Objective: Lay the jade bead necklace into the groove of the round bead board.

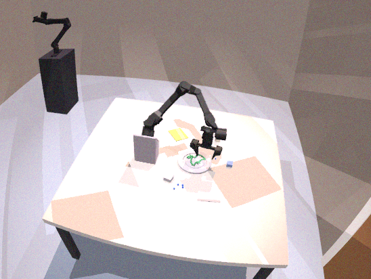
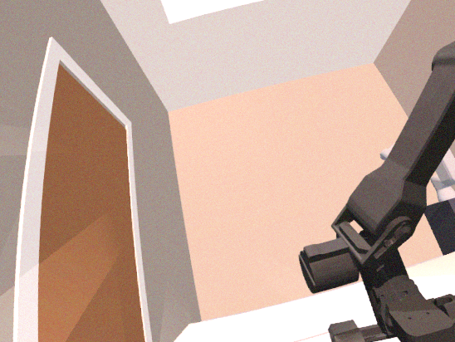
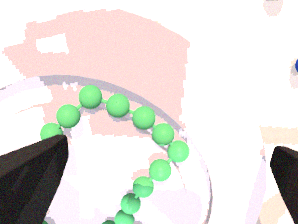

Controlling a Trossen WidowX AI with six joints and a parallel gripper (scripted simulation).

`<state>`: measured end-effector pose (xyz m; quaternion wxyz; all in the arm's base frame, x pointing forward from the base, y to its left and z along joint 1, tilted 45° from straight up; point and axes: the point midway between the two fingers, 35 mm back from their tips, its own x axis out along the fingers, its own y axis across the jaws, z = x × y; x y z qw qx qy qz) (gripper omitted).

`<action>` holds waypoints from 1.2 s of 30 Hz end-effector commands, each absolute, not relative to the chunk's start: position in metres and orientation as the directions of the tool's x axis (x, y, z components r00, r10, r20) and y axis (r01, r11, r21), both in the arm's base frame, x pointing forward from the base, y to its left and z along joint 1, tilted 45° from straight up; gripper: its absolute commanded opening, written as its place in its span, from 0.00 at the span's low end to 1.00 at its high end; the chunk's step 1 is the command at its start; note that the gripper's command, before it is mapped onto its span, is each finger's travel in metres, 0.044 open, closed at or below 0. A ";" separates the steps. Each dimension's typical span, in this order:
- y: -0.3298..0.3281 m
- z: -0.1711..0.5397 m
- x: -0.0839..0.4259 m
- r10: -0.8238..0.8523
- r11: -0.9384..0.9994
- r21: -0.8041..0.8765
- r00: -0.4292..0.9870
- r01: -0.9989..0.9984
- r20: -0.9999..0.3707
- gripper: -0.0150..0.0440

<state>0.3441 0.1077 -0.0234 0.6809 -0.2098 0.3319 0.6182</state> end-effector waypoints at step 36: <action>0.103 -0.006 0.327 0.702 0.378 0.355 0.015 -0.855 -0.712 0.78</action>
